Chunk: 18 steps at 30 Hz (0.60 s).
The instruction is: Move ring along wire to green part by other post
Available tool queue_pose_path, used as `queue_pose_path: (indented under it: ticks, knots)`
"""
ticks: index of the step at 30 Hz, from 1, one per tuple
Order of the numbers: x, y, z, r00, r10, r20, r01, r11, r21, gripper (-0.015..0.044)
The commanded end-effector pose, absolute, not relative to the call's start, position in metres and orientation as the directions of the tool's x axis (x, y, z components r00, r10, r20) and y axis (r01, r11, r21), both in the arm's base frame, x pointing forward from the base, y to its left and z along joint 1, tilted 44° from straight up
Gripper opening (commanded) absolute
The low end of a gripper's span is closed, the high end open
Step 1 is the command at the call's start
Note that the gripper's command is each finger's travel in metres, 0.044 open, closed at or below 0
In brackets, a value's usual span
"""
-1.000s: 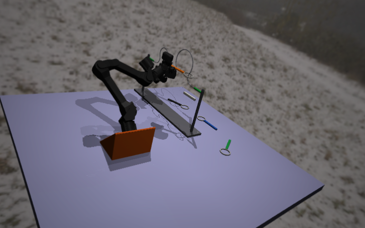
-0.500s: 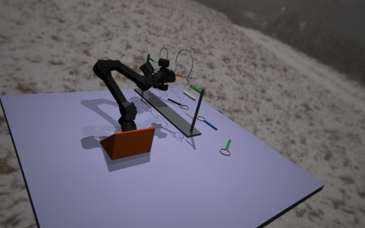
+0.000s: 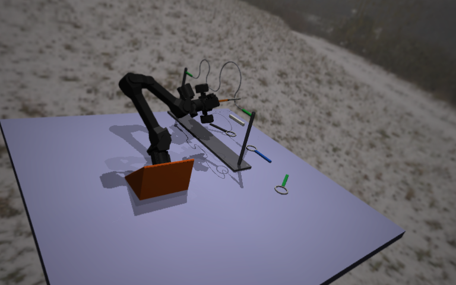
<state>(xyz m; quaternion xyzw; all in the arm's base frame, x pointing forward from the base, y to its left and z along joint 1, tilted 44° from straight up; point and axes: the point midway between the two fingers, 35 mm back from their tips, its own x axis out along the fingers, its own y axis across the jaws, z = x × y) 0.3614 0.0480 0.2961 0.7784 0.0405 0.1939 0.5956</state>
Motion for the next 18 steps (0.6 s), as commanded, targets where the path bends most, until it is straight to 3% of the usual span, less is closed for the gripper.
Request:
queue_pose_path:
  ticks: [1, 18]
  knots:
    - [0.364, 0.051, 0.277, 0.929, 0.308, 0.206, -0.153, -0.188, 0.97, -0.015]
    - [0.365, 0.047, 0.209, 0.936, 0.351, 0.04, -0.123, 0.219, 0.968, -0.015]
